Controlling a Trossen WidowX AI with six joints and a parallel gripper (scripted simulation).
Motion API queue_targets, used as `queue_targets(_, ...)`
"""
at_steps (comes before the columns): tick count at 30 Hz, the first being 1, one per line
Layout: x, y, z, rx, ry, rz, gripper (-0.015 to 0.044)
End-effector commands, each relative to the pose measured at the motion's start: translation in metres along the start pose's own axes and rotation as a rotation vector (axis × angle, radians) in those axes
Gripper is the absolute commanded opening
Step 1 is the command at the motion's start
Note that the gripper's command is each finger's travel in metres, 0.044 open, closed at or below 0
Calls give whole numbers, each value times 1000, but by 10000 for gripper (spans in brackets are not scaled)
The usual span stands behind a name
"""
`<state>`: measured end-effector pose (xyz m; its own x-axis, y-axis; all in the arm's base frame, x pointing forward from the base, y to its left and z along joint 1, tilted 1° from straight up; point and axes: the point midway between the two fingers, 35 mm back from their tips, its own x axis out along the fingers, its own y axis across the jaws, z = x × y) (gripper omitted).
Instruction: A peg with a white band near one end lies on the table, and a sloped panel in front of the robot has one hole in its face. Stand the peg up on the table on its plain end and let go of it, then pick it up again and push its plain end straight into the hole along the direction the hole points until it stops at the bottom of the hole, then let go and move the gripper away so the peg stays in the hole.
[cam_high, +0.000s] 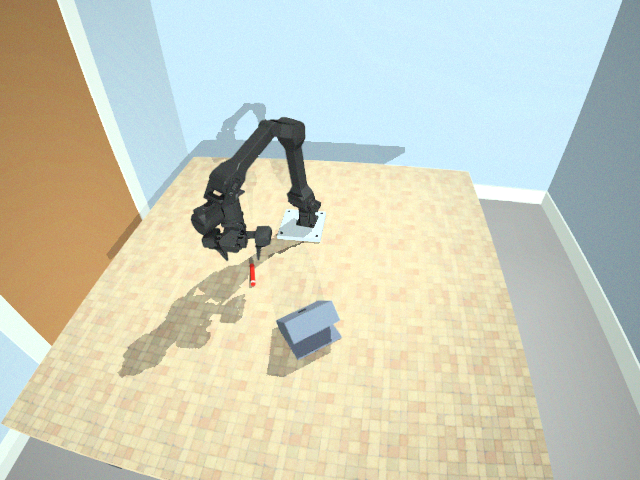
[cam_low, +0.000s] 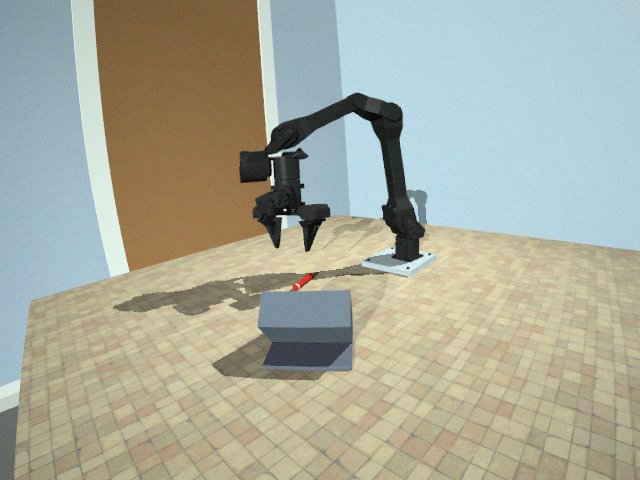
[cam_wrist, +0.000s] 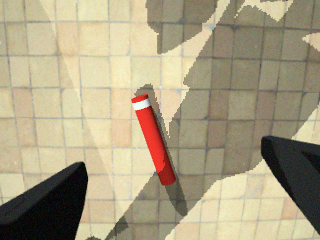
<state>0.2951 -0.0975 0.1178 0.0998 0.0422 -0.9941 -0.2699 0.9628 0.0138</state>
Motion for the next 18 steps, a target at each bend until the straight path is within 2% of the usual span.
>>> queue_targets(1,7,13,9,-149,61,-19,440)
queue_targets(18,22,17,12,-196,79,-25,440)
